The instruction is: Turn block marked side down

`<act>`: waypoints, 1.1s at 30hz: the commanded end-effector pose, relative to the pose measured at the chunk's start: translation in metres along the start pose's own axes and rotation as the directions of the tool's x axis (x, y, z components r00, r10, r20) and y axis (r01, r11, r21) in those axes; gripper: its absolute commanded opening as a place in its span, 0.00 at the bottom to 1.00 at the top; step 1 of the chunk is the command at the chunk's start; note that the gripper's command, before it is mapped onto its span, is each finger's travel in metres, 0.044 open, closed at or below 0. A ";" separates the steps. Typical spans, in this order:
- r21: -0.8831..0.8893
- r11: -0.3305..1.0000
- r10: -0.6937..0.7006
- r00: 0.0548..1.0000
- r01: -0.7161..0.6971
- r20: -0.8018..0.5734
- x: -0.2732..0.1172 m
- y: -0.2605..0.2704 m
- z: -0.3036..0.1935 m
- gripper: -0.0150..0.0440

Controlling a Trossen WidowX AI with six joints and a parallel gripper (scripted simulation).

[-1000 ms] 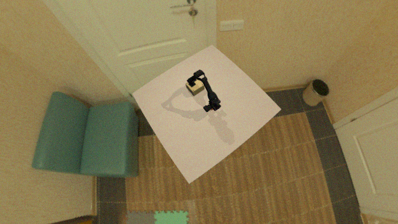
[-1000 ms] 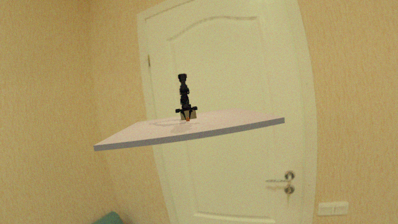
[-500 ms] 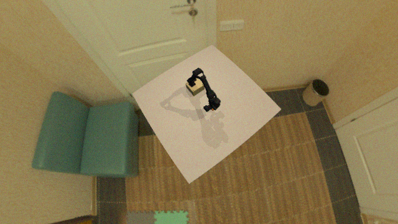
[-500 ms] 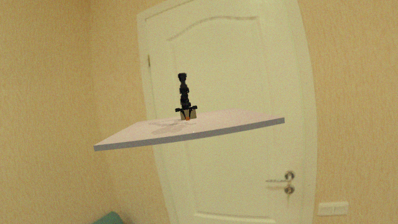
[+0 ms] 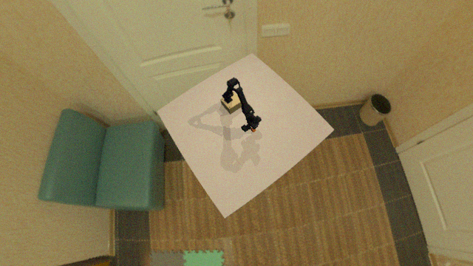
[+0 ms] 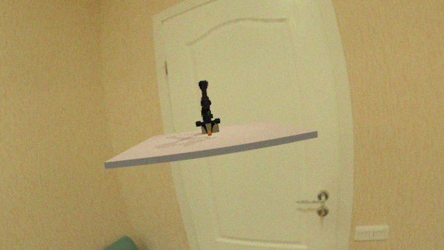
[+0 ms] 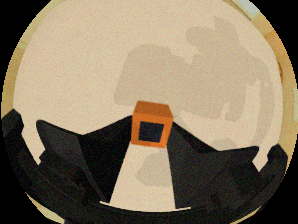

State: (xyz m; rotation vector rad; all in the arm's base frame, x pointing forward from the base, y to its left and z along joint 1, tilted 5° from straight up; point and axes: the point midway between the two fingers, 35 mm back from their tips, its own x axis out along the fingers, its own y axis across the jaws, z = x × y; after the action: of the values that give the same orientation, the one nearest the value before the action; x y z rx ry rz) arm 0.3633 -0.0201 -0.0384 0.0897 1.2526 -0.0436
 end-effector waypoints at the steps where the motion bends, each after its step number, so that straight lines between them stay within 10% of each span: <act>1: 0.004 1.000 -0.005 0.997 0.004 0.072 -0.002 0.000 -0.003 0.25; 33: 0.004 1.000 -0.008 0.902 0.007 0.431 0.030 -0.001 -0.007 0.25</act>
State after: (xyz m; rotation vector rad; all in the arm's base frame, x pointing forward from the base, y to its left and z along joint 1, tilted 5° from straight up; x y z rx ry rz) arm 0.3713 -0.0200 -0.0607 0.0723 0.8395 -0.0603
